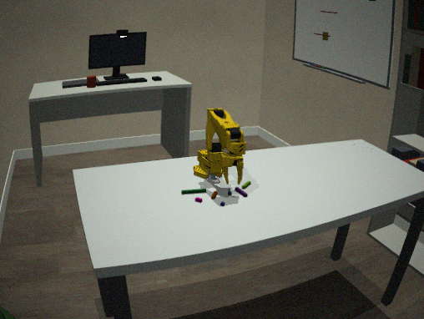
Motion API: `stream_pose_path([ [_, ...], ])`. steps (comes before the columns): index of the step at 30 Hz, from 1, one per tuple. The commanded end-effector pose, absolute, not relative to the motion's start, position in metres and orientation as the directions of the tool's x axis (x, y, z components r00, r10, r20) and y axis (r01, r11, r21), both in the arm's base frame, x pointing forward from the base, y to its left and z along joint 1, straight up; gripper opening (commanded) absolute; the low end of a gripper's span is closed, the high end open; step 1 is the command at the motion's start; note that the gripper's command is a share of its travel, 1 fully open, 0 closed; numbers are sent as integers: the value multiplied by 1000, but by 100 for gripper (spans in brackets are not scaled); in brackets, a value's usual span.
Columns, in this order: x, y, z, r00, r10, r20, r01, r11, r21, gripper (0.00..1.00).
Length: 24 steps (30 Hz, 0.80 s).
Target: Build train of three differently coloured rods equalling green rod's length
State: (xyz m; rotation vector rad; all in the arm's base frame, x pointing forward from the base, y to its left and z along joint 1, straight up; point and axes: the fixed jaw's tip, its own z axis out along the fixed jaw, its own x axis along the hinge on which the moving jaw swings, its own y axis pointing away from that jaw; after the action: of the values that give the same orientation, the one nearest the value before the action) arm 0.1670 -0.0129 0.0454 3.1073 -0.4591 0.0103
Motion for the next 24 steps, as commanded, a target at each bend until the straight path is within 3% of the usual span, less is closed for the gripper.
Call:
stream_pose_path([
  [1, 179, -12, 50, 957, -276, 92, -275, -961, -24, 19],
  [24, 180, -12, 20, 957, -276, 92, -275, -961, -24, 19],
])
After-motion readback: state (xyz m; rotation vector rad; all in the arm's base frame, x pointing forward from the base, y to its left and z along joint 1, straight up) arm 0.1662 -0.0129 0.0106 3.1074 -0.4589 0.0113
